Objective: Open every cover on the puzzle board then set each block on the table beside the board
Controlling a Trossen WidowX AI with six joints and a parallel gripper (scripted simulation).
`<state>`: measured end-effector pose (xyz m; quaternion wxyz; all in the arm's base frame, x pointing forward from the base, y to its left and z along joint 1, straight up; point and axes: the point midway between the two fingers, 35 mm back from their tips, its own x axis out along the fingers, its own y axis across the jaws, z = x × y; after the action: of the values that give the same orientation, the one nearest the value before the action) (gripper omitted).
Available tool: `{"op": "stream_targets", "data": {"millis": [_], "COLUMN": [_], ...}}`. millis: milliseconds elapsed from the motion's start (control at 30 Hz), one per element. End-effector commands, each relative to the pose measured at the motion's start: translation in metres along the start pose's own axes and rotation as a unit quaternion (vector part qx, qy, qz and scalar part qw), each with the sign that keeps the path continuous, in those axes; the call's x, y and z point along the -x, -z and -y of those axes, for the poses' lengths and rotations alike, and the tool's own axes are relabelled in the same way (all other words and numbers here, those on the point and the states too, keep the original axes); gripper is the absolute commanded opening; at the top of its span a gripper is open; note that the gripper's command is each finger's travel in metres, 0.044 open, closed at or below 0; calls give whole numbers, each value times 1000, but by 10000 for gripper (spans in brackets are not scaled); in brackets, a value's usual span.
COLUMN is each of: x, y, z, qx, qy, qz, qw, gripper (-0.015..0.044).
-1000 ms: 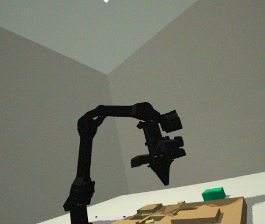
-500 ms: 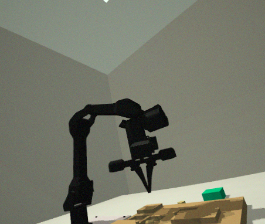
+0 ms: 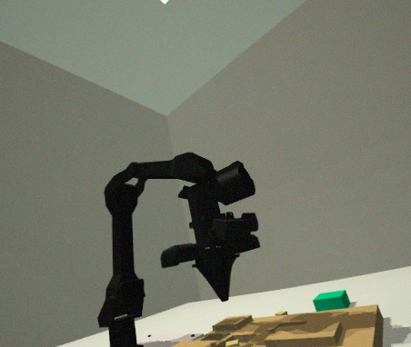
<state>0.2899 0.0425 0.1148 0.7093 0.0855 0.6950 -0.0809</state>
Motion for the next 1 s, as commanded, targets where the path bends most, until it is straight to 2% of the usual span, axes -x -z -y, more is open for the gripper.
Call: {"op": "stream_targets", "data": {"millis": [0, 100, 633, 967], "x": [0, 0, -3, -44], "y": [2, 2, 3, 3], "z": [2, 3, 2, 2], "qx": [337, 403, 403, 403], "qy": [-1, -1, -1, -1], "qz": [1, 1, 1, 1], "qw": [942, 915, 915, 915], "gripper": [0, 0, 0, 0]}}
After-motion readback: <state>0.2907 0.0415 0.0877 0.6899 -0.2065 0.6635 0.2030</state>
